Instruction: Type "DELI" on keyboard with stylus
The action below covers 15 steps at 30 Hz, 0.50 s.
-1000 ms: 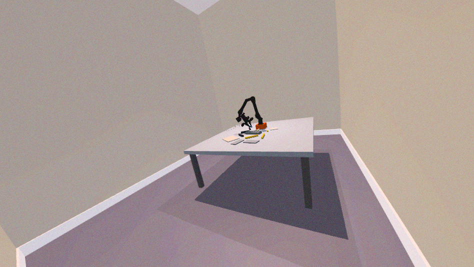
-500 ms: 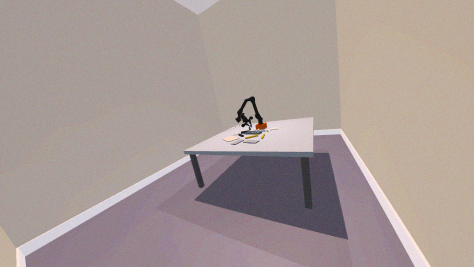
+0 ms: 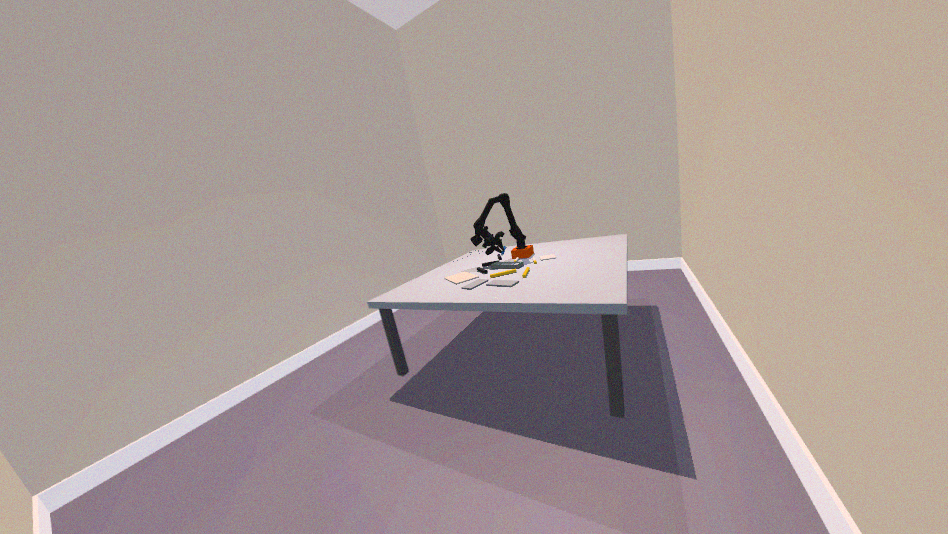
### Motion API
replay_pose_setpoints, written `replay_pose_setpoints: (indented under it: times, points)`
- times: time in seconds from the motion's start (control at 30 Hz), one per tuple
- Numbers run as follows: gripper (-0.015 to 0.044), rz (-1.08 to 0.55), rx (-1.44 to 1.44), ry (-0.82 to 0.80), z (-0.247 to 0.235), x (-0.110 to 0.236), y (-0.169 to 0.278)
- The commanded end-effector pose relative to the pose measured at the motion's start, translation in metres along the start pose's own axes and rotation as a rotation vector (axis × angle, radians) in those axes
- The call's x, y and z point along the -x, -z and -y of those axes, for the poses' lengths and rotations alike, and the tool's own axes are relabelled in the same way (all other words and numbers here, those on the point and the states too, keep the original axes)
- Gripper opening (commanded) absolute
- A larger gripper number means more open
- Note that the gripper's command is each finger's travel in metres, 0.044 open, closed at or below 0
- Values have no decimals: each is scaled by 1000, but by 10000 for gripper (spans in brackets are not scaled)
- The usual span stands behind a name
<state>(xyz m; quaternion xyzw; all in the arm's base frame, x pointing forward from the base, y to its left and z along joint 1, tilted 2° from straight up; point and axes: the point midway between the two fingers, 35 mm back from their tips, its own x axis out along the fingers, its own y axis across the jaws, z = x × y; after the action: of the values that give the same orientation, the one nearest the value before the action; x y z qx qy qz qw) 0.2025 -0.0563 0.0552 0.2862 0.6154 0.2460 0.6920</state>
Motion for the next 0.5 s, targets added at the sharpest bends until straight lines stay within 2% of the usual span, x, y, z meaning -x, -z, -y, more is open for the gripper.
replay_pose_setpoints:
  times: [0.0, 0.47]
  points:
    - [0, 4, -131, -26, -6, -1, -7]
    - [0, -30, -580, -101, -27, -10, -22]
